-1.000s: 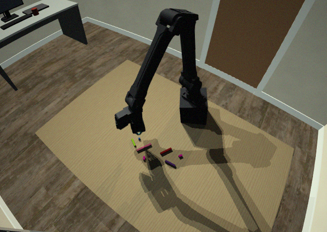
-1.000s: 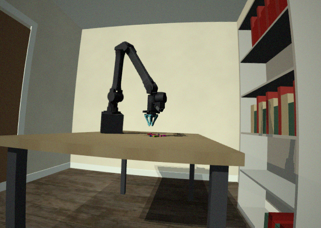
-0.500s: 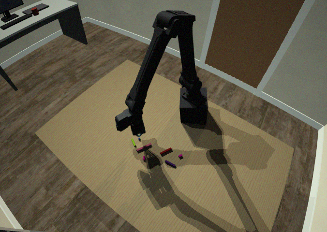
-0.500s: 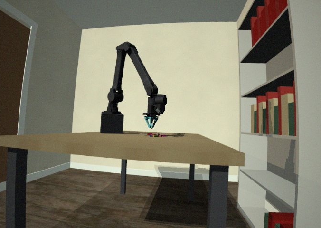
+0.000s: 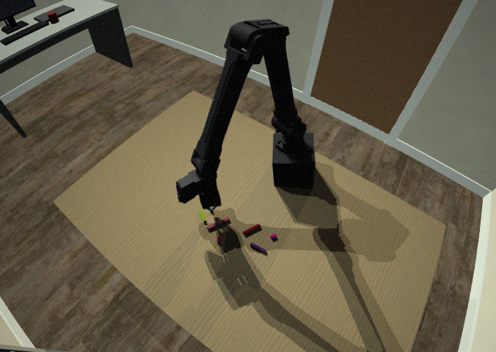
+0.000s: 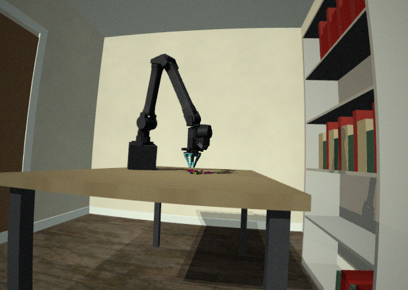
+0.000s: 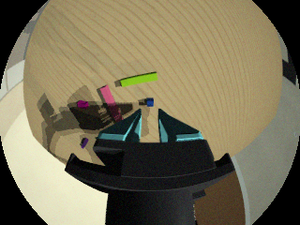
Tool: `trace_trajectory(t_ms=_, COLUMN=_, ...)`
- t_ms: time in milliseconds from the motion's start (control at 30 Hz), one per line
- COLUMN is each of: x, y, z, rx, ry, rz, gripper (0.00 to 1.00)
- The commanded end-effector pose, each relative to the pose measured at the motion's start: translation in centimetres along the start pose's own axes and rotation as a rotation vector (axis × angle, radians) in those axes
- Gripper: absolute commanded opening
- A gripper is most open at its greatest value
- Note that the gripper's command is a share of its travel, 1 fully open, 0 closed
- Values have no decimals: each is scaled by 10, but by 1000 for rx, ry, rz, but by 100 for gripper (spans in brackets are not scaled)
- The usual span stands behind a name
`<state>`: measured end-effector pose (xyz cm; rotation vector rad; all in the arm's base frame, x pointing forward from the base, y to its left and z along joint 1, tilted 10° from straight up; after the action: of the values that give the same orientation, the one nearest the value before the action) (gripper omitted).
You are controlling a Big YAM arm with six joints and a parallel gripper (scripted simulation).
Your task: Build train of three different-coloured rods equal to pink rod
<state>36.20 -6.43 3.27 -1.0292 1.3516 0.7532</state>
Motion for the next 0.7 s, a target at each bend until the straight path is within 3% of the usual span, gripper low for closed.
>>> trace_trajectory(t_ms=0, x=-7, y=-9, z=-4, rx=9, ry=-10, rz=-40, gripper=23)
trace_trajectory(t_ms=200, x=8, y=-7, z=-4, rx=5, ry=-5, rz=-19, gripper=23)
trace_trajectory(t_ms=400, x=7, y=-10, z=-3, rx=7, ry=-9, rz=-36, gripper=23)
trace_trajectory(t_ms=667, x=12, y=-8, z=-3, rx=6, ry=-5, rz=-19, gripper=23)
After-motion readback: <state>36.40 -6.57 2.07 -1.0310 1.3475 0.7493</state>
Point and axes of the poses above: the point where the finger pads meet when closed, its own x axis out along the fingers, its own z axis across the jaws, y = z × x, the point moved 10 cm from there along -x, back along the fingers, and after that the axes turned 4 degrees about -x, right-handed, at the moved point
